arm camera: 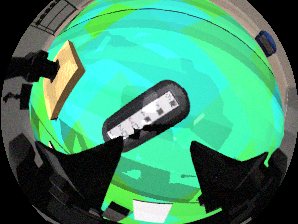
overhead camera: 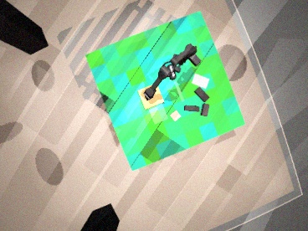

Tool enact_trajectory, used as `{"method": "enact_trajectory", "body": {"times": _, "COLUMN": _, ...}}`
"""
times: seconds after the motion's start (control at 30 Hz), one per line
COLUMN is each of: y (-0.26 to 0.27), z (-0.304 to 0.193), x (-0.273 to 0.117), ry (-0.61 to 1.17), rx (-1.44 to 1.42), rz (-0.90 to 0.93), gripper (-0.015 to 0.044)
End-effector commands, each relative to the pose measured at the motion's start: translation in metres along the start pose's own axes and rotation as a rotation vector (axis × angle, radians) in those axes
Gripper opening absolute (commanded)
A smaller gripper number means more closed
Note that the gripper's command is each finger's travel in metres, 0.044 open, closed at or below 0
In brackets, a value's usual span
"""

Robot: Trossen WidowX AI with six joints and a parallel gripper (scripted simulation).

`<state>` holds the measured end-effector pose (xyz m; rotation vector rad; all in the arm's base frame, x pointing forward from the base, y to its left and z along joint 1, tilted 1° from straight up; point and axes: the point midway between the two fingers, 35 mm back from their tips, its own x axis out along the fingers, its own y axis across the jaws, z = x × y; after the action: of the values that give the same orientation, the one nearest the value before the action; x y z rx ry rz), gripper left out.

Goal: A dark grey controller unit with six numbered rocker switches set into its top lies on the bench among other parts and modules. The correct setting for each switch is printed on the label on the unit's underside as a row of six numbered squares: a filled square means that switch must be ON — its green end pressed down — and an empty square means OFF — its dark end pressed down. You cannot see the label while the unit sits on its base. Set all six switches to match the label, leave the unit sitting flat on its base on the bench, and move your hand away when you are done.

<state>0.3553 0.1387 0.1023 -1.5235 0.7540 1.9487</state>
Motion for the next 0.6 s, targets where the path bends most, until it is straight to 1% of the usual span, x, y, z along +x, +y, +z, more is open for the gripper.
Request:
{"method": "enact_trajectory", "body": {"times": 0.0, "y": -0.002, "z": 0.008, "x": -0.001, "ry": 0.034, "rx": 0.610, "rz": -0.035, "gripper": 0.0440}}
{"method": "enact_trajectory", "body": {"times": 0.17, "y": -0.003, "z": 0.014, "x": 0.001, "ry": 0.040, "rx": 1.024, "rz": -0.063, "gripper": 0.0440}}
{"method": "enact_trajectory", "body": {"times": 0.57, "y": -0.006, "z": 0.022, "x": 0.005, "ry": 0.032, "rx": 1.587, "rz": -0.116, "gripper": 0.0440}}
